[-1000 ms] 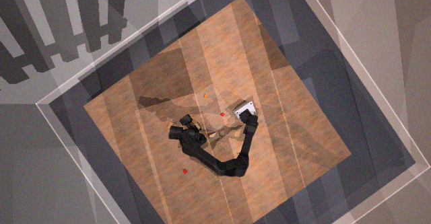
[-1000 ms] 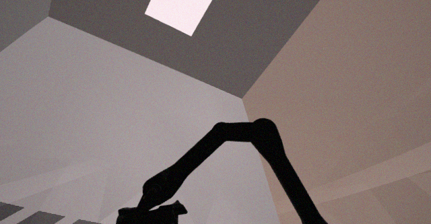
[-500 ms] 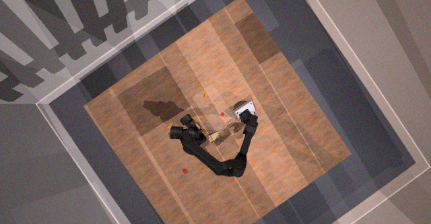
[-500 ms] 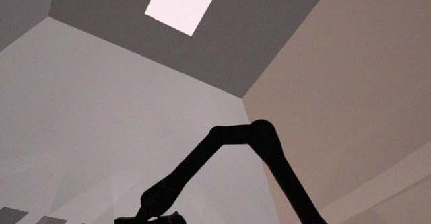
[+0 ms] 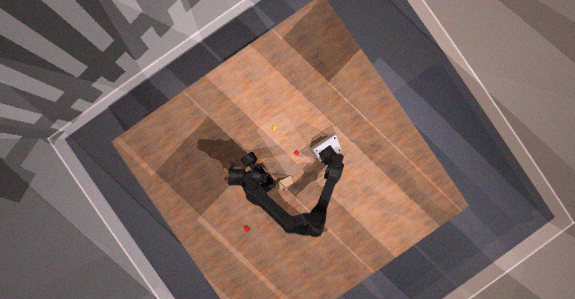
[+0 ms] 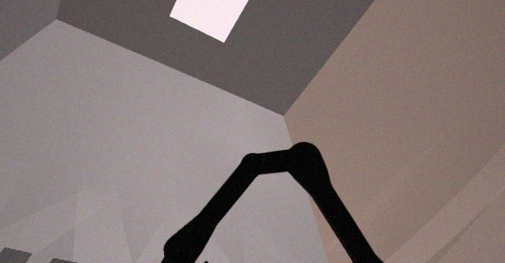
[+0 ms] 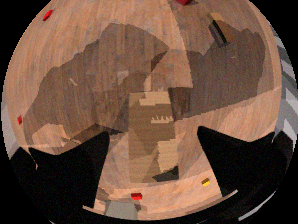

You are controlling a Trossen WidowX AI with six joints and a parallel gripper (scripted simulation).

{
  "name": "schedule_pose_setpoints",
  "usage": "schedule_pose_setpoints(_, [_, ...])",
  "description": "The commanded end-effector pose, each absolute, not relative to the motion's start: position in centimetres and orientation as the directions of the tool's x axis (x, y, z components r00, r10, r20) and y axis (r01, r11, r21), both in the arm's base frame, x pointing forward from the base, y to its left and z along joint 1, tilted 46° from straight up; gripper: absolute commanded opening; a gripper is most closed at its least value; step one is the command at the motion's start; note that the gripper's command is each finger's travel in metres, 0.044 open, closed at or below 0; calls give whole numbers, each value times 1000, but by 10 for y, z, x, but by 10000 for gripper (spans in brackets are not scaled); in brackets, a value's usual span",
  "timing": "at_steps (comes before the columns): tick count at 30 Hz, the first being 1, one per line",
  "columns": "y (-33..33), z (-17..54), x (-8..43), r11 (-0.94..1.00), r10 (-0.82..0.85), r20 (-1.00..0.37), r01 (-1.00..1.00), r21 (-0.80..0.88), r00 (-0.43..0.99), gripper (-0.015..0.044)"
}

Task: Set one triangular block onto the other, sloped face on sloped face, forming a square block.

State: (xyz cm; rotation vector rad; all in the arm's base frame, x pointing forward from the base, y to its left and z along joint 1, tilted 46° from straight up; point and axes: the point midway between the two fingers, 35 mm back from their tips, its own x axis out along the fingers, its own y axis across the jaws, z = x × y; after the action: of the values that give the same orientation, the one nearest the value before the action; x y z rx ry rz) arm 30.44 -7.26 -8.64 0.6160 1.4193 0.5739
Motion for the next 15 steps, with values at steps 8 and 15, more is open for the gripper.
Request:
schedule_pose_setpoints(8, [-57,-101,300,706,706,-705,14,708,59,440])
schedule_pose_setpoints(15, [-57,-101,300,706,706,-705,14,708,59,335])
